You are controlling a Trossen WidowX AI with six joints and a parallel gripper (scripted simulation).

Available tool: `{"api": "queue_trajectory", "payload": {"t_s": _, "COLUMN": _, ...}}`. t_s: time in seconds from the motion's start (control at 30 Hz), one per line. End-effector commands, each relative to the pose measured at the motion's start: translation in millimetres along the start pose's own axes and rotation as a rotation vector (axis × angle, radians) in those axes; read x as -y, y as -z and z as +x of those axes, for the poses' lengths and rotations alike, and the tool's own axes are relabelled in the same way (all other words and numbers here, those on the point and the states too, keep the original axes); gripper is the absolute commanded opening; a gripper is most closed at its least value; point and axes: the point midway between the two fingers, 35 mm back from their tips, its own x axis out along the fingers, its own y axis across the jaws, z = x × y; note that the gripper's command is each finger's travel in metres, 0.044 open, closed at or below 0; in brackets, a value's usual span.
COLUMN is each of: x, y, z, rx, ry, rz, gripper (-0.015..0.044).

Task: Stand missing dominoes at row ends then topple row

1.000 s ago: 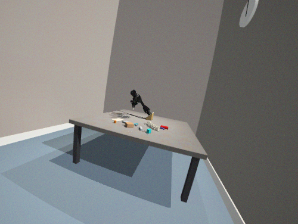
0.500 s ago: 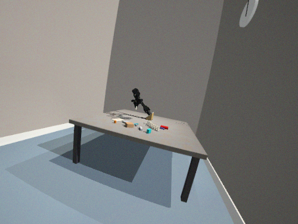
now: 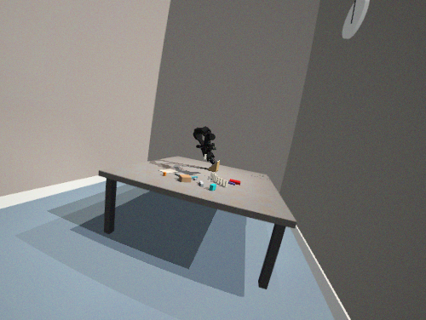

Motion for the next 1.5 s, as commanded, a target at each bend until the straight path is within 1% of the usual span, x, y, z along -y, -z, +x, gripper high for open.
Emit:
{"api": "queue_trajectory", "payload": {"t_s": 0.0, "x": -44.7, "y": -51.6, "z": 9.0, "rx": -0.045, "ry": 0.002, "rz": 0.246, "gripper": 0.0107}}
{"api": "queue_trajectory", "payload": {"t_s": 0.1, "x": -58.3, "y": -63.4, "z": 13.3, "rx": -0.061, "ry": 0.010, "rz": 0.312, "gripper": 0.0107}}
{"api": "queue_trajectory", "payload": {"t_s": 0.5, "x": -58.1, "y": -63.9, "z": 16.7, "rx": -0.061, "ry": 0.009, "rz": 0.311, "gripper": 0.0107}}
{"api": "queue_trajectory", "payload": {"t_s": 0.9, "x": -55.3, "y": -67.3, "z": 75.8, "rx": -0.056, "ry": 0.007, "rz": 0.311, "gripper": 0.0107}}
{"api": "queue_trajectory", "payload": {"t_s": 1.33, "x": -56.8, "y": -56.7, "z": 137.3, "rx": -0.061, "ry": 0.013, "rz": 0.313, "gripper": 0.0107}}
{"api": "queue_trajectory", "payload": {"t_s": 1.47, "x": -57.3, "y": -54.6, "z": 144.0, "rx": -0.063, "ry": 0.014, "rz": 0.313, "gripper": 0.0107}}
